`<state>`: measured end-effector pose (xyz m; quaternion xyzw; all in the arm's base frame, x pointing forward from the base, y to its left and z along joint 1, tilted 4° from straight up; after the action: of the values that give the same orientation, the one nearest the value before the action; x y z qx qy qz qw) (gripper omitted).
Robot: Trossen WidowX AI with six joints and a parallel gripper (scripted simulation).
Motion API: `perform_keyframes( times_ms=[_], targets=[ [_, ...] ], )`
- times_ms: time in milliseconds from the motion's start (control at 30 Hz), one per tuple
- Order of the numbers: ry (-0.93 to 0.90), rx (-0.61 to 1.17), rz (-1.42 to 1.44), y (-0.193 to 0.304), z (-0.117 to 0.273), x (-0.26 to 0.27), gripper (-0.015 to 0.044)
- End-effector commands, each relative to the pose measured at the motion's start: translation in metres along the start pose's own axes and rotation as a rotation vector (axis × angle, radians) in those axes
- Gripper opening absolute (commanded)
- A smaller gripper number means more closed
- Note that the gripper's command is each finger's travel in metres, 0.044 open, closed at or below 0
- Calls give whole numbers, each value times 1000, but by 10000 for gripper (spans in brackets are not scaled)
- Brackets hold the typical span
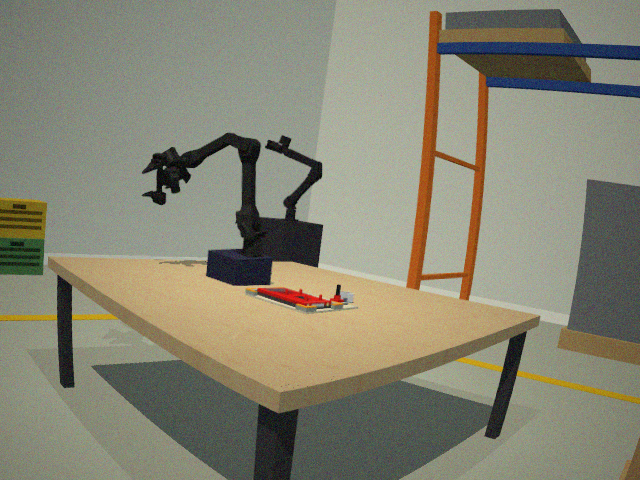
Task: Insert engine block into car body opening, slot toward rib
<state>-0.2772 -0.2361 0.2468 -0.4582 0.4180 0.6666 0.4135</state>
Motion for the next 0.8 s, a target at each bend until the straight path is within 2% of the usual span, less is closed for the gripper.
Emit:
perform_keyframes(
  times_ms=[0,33,300,767],
  targets=[
    [0,0,0,0,0,0,426],
    [-1,0,-2,0,0,0,440],
    [-25,-35,-111,-9,-20,-8,440],
    [-160,-220,-526,-64,-104,-31,440]
  ],
)
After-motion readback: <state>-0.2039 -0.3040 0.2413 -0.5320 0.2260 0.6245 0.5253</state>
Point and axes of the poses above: the point midway between the two fingers, 35 mm back from their tips, its own z axis back along the fingers, its own x axis across the jaws, y = z × x, the point moved 8 cm from there along z, back along the fingers, and after that the axes turned 2 degrees about z, right-handed, at the moved point
